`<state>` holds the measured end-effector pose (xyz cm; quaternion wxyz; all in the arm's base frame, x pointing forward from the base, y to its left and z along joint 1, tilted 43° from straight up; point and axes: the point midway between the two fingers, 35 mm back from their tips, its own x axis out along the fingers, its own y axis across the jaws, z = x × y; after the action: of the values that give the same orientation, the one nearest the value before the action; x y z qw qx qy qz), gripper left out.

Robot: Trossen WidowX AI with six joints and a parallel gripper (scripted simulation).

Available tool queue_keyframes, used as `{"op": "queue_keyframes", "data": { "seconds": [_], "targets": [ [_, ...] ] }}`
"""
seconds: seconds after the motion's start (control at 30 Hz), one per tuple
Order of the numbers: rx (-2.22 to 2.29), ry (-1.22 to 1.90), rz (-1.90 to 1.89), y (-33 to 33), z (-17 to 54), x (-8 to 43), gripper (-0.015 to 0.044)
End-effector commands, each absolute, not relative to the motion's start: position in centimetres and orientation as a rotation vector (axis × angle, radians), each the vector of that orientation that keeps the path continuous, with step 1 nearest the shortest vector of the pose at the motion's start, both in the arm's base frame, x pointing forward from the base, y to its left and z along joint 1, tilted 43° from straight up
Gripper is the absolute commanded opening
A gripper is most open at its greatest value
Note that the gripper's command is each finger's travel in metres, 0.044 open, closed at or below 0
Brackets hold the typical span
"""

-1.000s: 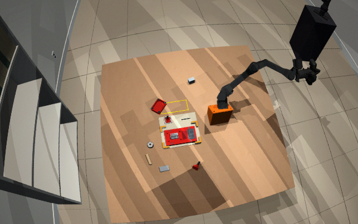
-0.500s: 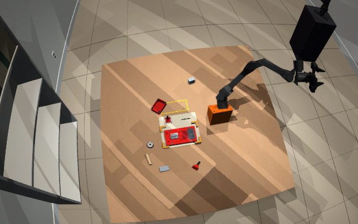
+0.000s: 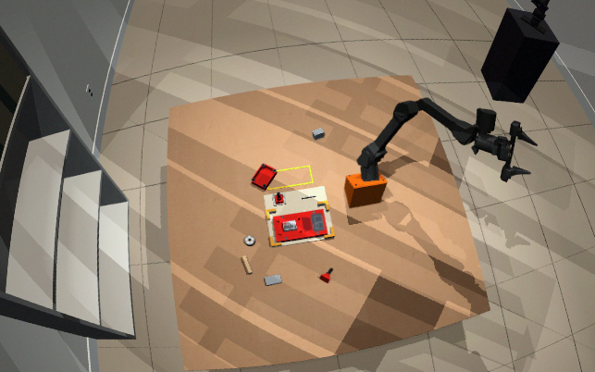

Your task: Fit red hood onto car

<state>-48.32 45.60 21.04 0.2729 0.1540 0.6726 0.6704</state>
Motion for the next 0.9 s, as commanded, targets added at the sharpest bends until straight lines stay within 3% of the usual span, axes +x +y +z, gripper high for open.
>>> {"op": "queue_keyframes", "data": {
  "seconds": [0.0, 0.37, 0.57, 0.87],
  "targets": [
    [0.417, 1.641, 1.755, 49.9, 20.0, -43.0, 0.044],
    [0.362, 1.359, 1.559, 57.8, 16.9, -27.9, 0.044],
    [0.305, 1.219, 1.47, 59.9, 15.8, -20.7, 0.044],
    [0.135, 0.993, 1.272, 60.8, 13.9, -5.3, 0.044]
  ]
}}
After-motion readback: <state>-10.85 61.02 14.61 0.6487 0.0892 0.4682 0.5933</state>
